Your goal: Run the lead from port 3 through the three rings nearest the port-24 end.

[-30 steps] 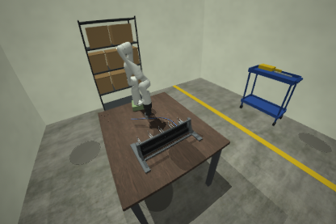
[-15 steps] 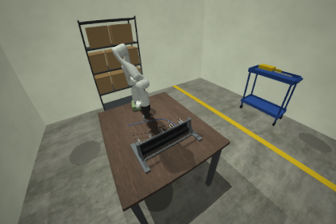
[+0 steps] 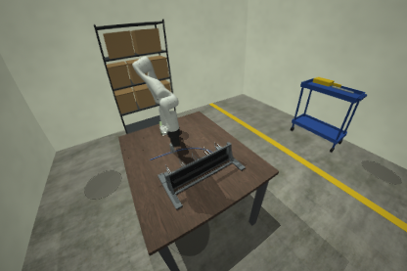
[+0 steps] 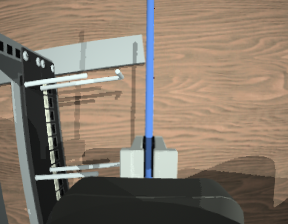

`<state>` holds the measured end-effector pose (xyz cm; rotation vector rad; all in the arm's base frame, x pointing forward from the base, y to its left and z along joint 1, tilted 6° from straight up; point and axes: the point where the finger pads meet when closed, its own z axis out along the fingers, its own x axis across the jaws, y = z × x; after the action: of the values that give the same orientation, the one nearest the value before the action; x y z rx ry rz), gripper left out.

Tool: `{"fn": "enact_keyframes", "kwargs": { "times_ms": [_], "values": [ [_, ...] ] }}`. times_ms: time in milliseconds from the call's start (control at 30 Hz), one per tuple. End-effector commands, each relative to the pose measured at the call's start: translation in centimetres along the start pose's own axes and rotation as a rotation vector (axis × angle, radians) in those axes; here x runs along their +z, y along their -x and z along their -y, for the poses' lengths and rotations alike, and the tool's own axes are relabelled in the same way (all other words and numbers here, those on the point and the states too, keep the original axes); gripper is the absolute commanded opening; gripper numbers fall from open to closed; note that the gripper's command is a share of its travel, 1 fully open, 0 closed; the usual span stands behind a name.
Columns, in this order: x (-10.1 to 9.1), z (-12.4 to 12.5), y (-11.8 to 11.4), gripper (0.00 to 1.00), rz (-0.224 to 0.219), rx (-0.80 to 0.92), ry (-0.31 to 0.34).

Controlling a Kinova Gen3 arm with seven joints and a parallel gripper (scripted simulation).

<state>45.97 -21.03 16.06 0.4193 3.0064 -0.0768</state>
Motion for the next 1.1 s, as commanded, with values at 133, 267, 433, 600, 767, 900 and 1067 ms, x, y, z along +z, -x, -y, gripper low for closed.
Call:
{"fn": "enact_keyframes", "kwargs": {
  "times_ms": [133,267,433,600,767,900,1067],
  "values": [
    [-0.6,1.0,2.3,0.0,-0.002,-0.053,0.008],
    [-1.1,1.5,3.3,0.0,-0.002,-0.086,0.008],
    [-1.4,1.9,4.1,0.0,-0.002,-0.109,0.009],
    [-1.5,2.0,4.3,0.0,-0.002,-0.118,0.009],
    [-1.6,2.0,4.4,0.0,-0.002,-0.119,0.009],
    [-1.6,2.0,4.4,0.0,-0.002,-0.119,0.009],
    [-1.6,2.0,4.4,0.0,-0.002,-0.119,0.009]
  ]
}}
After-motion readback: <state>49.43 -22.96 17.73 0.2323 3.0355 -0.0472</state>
